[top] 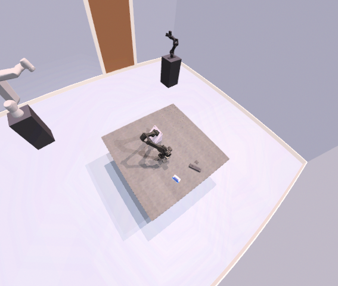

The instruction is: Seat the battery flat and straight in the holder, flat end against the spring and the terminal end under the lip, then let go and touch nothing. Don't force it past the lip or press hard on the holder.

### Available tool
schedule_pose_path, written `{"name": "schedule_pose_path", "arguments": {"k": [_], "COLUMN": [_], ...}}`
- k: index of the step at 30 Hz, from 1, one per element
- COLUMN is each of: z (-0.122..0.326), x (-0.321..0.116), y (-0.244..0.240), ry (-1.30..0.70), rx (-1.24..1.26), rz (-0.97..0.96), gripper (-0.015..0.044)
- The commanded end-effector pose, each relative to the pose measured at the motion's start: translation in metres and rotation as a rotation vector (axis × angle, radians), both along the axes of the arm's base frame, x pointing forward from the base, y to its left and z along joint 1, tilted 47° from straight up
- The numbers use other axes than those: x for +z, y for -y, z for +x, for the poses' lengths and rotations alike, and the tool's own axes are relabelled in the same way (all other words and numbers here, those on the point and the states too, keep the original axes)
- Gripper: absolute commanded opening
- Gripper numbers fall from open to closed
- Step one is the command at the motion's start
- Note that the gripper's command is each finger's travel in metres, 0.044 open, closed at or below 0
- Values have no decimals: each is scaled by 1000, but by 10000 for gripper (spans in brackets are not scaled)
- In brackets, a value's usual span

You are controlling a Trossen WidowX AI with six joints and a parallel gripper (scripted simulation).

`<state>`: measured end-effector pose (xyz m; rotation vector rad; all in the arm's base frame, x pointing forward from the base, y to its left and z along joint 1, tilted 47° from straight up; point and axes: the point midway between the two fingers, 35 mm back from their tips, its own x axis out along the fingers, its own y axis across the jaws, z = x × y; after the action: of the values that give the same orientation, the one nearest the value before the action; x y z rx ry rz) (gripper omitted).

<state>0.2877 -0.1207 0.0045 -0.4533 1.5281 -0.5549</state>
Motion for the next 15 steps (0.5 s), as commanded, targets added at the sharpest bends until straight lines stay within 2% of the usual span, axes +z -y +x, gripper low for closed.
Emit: {"name": "schedule_pose_path", "arguments": {"k": [1,15], "z": [-3,7], "x": [-1,0], "y": [2,3], "ry": [-10,-4], "rx": [-10,-6], "rz": [1,0], "gripper": [60,60]}}
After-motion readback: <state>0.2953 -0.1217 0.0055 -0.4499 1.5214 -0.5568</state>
